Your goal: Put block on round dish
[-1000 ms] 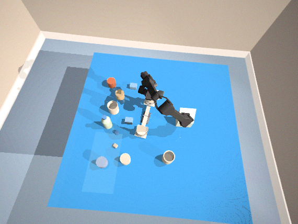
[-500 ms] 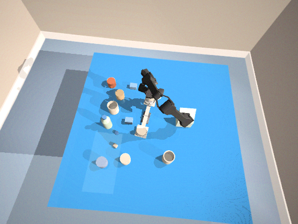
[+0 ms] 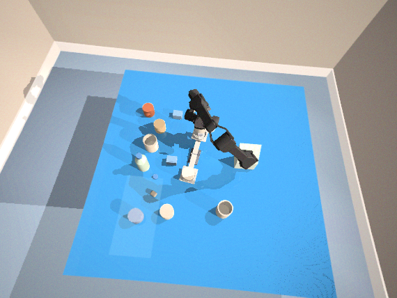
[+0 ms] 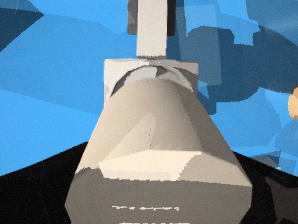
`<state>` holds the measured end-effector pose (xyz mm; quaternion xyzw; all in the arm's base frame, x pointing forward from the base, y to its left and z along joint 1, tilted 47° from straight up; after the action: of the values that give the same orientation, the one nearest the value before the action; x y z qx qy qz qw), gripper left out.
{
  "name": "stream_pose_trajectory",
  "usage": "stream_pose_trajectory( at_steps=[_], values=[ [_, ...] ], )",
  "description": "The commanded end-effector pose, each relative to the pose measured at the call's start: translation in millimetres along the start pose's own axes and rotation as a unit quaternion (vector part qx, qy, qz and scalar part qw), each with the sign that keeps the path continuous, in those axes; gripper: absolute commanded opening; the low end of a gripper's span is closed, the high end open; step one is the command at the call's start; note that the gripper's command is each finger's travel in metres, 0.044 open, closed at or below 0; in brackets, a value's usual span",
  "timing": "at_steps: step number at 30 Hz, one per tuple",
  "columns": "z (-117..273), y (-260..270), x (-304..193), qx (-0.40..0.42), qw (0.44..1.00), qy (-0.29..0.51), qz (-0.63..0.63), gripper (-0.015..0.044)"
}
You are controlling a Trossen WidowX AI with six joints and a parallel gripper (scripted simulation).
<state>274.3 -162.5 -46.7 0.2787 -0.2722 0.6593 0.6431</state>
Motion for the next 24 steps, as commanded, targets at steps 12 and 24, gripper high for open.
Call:
stream_pose_trajectory(
  at_steps=[12, 24],
  values=[
    [23.1, 2.6, 0.3, -0.004, 1.0, 0.004, 0.003, 0.0],
    [24.1, 3.5, 2.2, 0.0, 1.0, -0.001, 0.0, 0.0]
  ],
)
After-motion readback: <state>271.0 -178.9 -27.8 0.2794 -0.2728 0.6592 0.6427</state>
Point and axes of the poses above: the point midway between the two fingers, 35 mm back from their tips, its own z axis back along the fingers, its own y axis across the jaws, x = y × z, the point moved 3 cm from there along z, back along the fingers, and after that the axes turned 11 degrees about z, right-handed, at the moved point
